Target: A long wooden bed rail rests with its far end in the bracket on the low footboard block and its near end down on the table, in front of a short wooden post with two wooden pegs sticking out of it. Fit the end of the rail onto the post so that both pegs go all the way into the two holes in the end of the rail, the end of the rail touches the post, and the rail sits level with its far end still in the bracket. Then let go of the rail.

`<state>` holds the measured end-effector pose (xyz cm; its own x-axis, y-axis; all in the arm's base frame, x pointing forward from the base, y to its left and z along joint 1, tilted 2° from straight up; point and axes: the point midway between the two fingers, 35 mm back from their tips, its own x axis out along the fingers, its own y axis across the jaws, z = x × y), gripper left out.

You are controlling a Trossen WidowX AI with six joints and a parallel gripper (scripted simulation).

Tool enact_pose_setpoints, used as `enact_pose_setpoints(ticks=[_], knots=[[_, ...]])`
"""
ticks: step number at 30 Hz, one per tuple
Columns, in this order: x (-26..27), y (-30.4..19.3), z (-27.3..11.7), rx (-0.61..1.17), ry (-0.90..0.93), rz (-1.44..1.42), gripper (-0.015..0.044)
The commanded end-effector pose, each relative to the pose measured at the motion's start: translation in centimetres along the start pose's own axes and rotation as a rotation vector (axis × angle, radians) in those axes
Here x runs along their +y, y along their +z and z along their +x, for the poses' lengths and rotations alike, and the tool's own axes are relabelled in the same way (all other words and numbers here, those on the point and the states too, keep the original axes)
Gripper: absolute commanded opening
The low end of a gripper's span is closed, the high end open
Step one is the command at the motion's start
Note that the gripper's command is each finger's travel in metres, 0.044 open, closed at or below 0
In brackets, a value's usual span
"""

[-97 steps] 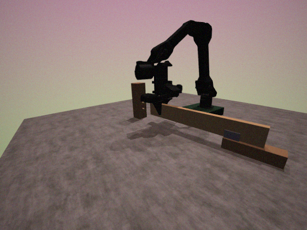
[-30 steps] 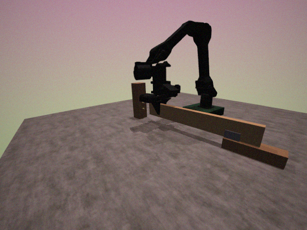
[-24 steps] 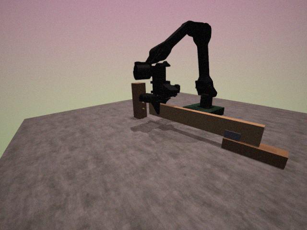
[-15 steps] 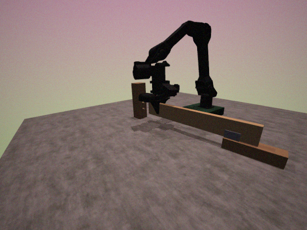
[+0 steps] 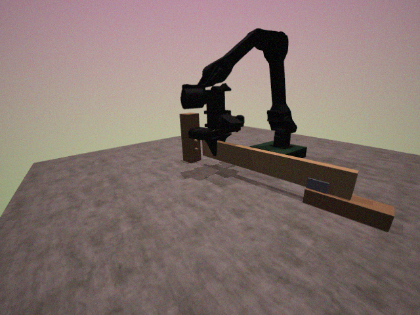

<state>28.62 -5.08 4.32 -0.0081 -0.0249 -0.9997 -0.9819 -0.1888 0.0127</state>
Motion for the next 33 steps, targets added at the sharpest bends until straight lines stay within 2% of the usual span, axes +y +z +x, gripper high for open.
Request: enact_pose_setpoints(ticks=[1, 33], knots=[[-0.13, -0.25, -0.05, 0.004, -0.004, -0.003, 0.0000], [-0.12, -1.22, -0.15, 0.005, -0.004, -0.003, 0.0000]])
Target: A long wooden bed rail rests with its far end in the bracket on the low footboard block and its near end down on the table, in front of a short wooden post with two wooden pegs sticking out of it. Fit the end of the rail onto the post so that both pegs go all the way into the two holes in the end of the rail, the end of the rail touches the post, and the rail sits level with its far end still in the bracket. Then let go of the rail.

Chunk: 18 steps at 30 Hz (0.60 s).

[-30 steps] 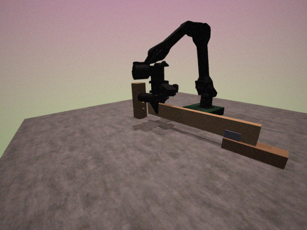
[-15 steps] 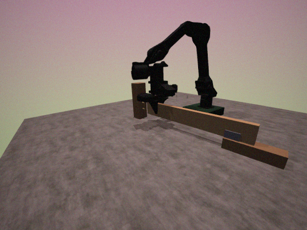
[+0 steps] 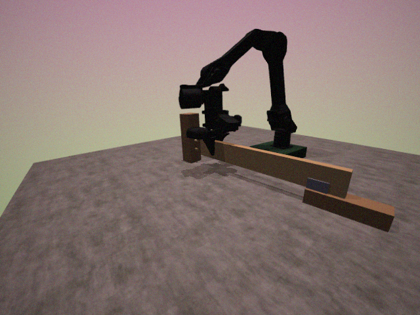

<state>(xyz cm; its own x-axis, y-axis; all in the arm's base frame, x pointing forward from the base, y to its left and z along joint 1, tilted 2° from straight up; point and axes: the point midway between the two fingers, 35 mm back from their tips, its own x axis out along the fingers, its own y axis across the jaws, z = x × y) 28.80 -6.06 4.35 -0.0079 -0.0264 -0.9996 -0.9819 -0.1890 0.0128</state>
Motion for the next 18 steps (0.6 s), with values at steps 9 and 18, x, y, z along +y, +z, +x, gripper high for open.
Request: enact_pose_setpoints(ticks=[9, 18], knots=[[-0.13, -0.50, -0.10, 0.004, -0.004, -0.003, 0.0000], [-0.12, -0.77, -0.02, 0.004, -0.004, -0.003, 0.0000]])
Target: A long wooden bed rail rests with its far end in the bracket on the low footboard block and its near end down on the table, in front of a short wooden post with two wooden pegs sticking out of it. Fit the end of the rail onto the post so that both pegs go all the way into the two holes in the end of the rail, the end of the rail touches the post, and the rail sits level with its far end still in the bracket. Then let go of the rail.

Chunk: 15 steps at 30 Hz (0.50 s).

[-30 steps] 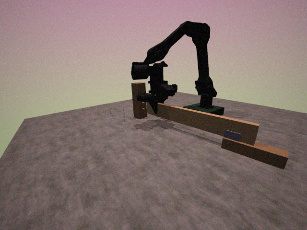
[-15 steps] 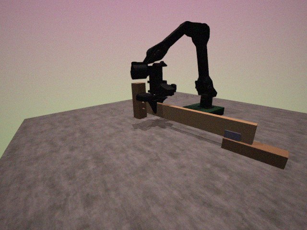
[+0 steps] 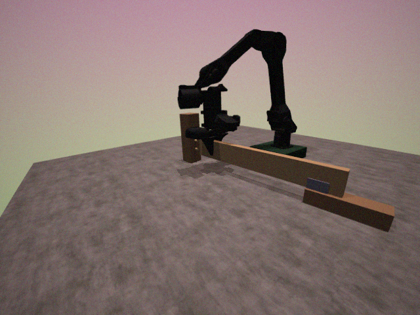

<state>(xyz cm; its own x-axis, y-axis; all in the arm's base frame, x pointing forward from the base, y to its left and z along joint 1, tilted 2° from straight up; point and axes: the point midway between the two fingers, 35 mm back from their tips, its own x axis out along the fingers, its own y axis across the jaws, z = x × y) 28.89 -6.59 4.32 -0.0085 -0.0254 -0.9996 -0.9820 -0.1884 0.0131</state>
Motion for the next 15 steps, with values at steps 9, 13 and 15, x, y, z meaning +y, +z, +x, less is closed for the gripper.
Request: enact_pose_setpoints(ticks=[9, 13, 15], knots=[[-0.13, -0.52, -0.08, 0.005, -0.004, -0.004, 0.0000], [-0.13, -0.64, -0.12, 0.005, -0.004, -0.004, 0.0000], [-0.13, -0.70, -0.14, 0.005, -0.004, -0.004, 0.0000]])
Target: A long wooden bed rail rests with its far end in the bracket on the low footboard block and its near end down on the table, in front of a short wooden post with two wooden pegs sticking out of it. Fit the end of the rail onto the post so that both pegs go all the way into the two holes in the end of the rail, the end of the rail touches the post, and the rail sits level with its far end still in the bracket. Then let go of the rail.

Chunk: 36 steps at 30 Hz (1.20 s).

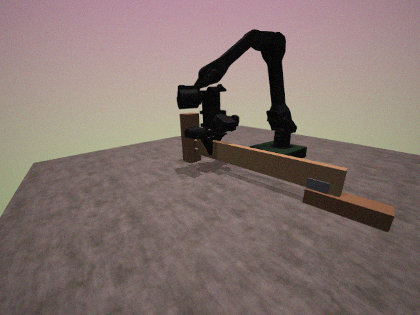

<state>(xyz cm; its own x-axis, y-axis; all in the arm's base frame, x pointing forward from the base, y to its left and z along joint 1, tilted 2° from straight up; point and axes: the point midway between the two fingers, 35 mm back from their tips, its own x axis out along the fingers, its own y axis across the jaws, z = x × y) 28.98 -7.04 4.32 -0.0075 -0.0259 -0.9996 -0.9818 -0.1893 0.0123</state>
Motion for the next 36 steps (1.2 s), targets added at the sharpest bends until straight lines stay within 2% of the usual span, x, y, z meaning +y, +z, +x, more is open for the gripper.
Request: enact_pose_setpoints(ticks=[1, 36], knots=[[-0.1, -0.3, -0.2, 0.005, -0.003, -0.003, 0.0000], [-0.1, -1.4, -0.1, 0.006, -0.003, -0.003, 0.0000]])
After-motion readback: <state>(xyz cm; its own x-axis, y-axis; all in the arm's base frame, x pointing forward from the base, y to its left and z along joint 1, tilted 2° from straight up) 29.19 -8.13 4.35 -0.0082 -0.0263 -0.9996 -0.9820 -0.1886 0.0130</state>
